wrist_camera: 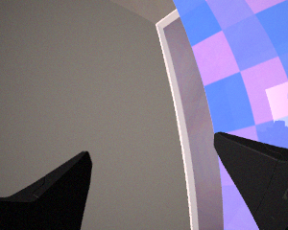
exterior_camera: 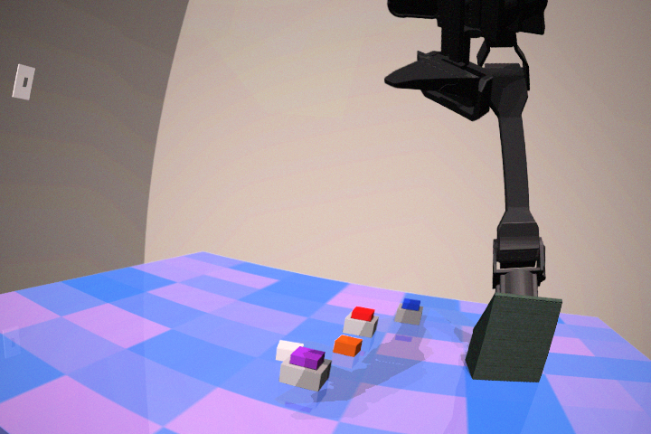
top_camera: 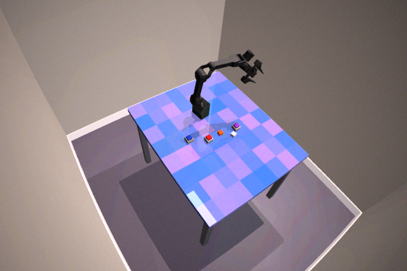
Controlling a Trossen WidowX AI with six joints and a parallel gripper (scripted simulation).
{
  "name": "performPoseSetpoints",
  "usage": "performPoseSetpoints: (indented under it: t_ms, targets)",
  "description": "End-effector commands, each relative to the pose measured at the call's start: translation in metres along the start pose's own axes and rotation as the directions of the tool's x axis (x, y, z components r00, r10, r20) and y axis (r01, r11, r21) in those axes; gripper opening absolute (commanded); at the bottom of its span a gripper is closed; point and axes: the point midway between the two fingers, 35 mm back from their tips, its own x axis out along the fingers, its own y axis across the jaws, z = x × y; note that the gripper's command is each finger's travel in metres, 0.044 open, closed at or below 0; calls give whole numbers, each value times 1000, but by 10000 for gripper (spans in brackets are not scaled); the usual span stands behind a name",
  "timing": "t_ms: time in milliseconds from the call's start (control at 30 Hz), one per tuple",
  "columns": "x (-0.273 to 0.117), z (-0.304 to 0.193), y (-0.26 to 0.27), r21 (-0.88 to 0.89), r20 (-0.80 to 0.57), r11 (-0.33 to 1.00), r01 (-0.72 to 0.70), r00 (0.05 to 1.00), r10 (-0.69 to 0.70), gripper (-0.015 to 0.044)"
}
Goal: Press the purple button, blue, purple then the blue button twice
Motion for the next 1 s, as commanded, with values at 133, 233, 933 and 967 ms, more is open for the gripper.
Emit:
performPoseSetpoints:
  t_ms: [133,233,933,967]
  targets:
    - [46,53,-118,-144,-110,920,364,918,-381,400]
    - [52,66,-162,-202,-167,860,468,849,-502,400]
    - [66,75,-306,-384,-353,675,630,576,-738,295]
    - [72,70,-315,-384,-352,675,630,575,-738,269]
